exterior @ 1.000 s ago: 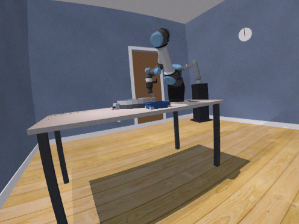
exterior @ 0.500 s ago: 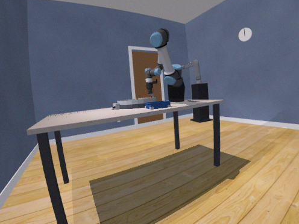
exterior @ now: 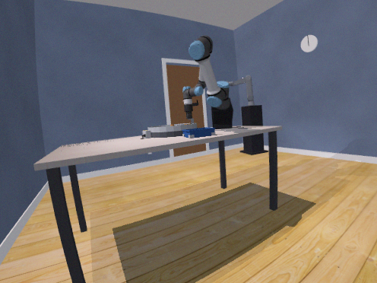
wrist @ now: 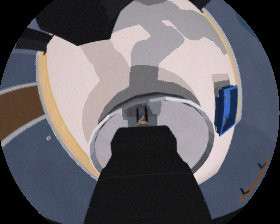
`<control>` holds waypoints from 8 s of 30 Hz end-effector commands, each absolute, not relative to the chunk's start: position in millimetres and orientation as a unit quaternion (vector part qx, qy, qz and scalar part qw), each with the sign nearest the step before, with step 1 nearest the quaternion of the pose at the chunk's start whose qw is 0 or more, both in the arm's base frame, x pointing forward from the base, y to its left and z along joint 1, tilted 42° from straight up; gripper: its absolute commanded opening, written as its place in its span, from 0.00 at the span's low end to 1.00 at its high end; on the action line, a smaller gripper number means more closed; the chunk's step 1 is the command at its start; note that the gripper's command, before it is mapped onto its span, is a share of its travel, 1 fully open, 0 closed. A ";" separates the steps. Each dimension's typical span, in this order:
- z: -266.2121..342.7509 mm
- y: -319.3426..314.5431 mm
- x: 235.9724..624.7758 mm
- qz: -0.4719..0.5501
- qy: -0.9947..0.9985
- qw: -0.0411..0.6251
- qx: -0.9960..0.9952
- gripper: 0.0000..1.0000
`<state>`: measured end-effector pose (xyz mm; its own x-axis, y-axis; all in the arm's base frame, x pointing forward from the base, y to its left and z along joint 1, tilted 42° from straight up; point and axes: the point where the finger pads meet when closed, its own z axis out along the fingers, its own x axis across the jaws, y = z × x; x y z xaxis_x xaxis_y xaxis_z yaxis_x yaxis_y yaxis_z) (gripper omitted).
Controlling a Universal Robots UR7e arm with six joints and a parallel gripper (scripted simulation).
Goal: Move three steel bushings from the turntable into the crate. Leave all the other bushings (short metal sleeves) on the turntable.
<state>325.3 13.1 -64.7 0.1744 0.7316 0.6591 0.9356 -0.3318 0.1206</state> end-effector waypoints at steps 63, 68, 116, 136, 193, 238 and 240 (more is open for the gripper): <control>-64.3 13.1 325.5 -0.322 -0.556 0.158 -0.750 0.00; -64.3 13.1 325.5 -0.322 -0.556 0.158 -0.750 0.00; -55.7 9.9 323.3 -0.322 -0.556 0.158 -0.750 0.00; -46.9 2.8 319.6 -0.322 -0.556 0.158 -0.750 0.00; -29.1 -11.5 312.3 -0.322 -0.556 0.158 -0.750 0.00; 26.9 0.1 310.5 -0.322 -0.556 0.158 -0.750 0.00; 34.4 8.2 312.8 -0.322 -0.556 0.158 -0.750 0.00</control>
<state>308.4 -9.0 13.7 0.1731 0.7304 0.6607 0.9356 -0.3314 0.1213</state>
